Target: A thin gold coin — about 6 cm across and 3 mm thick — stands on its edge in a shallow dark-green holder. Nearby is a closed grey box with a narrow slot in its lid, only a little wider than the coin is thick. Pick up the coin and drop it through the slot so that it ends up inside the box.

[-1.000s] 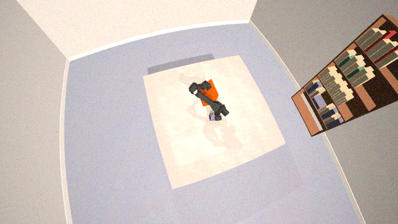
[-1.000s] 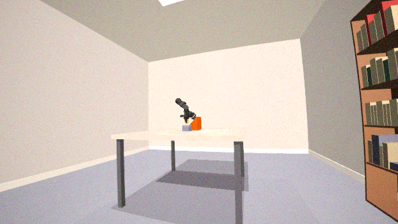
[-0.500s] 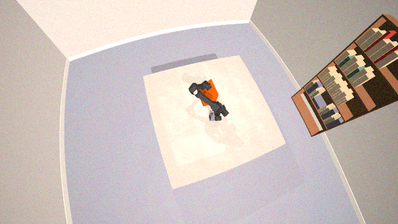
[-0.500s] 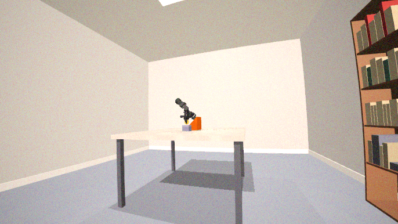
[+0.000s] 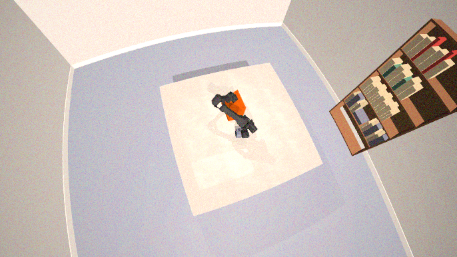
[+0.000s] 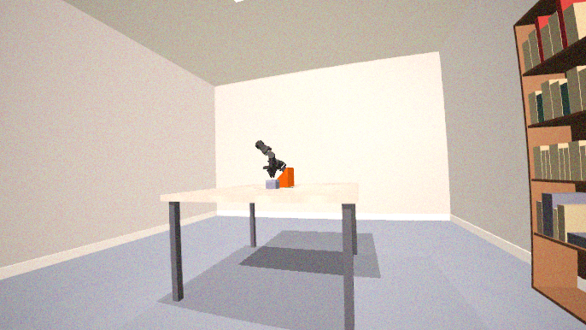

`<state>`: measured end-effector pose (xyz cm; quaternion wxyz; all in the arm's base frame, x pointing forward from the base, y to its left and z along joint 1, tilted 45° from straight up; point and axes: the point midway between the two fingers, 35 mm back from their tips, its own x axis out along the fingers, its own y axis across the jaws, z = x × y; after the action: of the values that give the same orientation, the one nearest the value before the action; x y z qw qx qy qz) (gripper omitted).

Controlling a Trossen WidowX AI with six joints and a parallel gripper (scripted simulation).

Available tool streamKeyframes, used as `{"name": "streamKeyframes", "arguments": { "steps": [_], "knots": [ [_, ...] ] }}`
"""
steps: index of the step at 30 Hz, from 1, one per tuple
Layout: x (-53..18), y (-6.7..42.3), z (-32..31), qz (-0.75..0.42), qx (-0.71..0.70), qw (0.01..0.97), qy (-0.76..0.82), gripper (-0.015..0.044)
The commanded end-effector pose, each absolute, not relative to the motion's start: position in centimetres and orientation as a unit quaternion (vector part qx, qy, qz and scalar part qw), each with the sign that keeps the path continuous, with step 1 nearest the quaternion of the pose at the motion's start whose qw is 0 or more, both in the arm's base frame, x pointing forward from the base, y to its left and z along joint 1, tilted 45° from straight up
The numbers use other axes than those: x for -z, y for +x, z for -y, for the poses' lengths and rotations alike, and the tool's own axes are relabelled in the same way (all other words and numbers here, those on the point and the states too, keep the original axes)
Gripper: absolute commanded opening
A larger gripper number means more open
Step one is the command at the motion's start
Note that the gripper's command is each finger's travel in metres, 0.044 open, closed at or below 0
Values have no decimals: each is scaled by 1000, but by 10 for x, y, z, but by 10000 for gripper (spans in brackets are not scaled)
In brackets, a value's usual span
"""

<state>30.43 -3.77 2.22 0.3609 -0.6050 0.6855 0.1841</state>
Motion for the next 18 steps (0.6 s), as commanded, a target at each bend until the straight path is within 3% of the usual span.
{"name": "streamKeyframes", "arguments": {
  "steps": [1,6,16,18],
  "knots": [
    [-22,304,38,-686,-184,361,-605,161],
    [-22,304,38,-686,-184,361,-605,161],
    [-50,304,10,-685,-185,359,-606,423],
    [-63,302,-2,-685,-185,357,-607,440]
  ]
}}
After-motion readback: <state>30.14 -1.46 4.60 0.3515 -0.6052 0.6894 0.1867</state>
